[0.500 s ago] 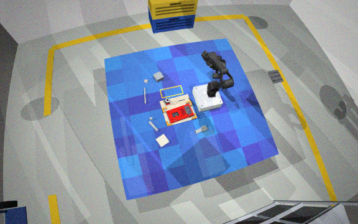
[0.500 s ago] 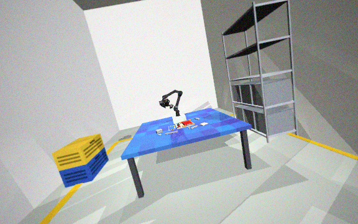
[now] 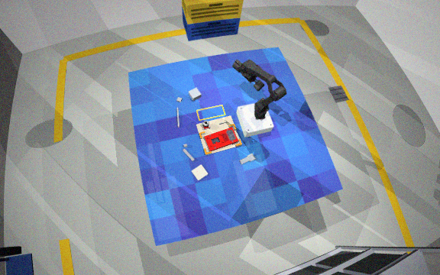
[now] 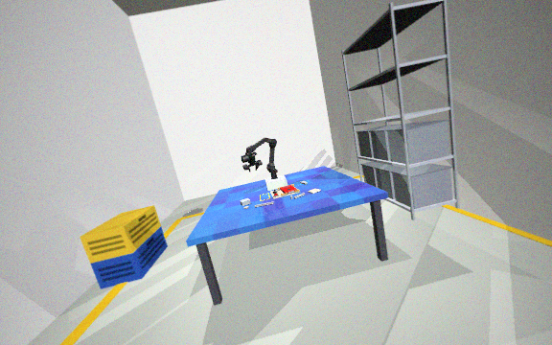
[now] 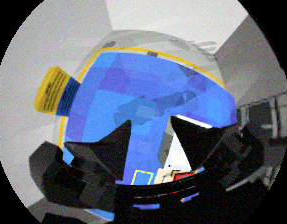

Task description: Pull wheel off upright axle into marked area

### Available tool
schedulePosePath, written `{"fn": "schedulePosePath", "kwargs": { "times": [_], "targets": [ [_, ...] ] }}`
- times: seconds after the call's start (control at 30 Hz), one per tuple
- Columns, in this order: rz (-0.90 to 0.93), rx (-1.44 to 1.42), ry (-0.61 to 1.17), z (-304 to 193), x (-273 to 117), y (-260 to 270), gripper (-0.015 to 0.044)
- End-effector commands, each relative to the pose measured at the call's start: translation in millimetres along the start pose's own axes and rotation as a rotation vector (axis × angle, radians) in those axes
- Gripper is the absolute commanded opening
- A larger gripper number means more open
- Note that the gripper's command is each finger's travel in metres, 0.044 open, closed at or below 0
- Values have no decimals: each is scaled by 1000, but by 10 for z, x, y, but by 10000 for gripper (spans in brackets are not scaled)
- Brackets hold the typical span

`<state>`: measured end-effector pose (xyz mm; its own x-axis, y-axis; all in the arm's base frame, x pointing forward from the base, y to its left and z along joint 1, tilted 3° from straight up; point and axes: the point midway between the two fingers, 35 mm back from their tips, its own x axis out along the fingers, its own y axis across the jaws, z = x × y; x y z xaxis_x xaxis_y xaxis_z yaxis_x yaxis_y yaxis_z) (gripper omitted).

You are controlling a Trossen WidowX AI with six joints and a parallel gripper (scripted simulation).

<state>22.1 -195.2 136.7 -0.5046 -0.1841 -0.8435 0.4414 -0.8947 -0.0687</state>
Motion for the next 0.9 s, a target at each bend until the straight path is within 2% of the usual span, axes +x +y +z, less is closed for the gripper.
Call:
{"fn": "schedulePosePath", "kwargs": {
  "times": [0.0, 0.17, 0.47, 0.87],
  "targets": [
    [80, -315, 73, -356, -172, 278, 300],
    [212, -746, 144, -925, -460, 522, 300],
    [388, -1289, 173, -1694, -858, 608, 300],
    [727, -2276, 130, -3186, -1468, 151, 300]
  ]
}}
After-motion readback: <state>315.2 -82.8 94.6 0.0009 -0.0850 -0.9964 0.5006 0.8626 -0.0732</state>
